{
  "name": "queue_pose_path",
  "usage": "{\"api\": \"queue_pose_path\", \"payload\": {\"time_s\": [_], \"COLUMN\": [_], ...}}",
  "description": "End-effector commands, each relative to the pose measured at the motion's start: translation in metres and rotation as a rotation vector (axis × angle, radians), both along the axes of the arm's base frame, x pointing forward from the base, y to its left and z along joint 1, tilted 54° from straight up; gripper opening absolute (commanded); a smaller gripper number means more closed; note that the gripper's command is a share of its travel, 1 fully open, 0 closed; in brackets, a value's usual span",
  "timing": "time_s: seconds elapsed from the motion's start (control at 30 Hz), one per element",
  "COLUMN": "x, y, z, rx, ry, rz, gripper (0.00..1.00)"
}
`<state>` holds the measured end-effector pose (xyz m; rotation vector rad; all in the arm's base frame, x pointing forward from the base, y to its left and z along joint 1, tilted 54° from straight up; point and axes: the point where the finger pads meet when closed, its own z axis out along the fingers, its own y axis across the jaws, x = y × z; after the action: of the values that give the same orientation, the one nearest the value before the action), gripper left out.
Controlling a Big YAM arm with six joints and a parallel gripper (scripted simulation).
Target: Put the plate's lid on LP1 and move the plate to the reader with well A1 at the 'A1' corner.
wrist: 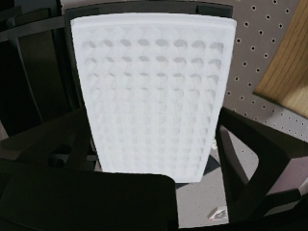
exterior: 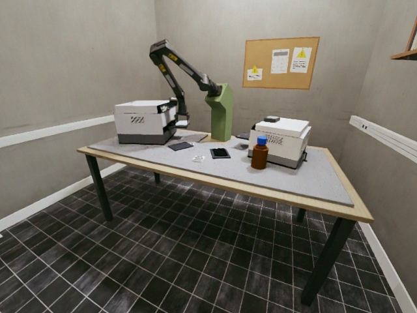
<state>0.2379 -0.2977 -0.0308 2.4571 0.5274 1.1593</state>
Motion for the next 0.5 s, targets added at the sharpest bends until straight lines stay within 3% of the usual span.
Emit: {"api": "queue_pose_path", "payload": {"time_s": [0.0,0.47], "x": [0.0042,0.0054], "y": [-0.0105,-0.0048], "z": [0.0050,0.0013], "rx": [-0.028,-0.014], "ry": [-0.010,-0.008], "rz": [-0.005,-0.002], "gripper": [0.86,0.86]}}
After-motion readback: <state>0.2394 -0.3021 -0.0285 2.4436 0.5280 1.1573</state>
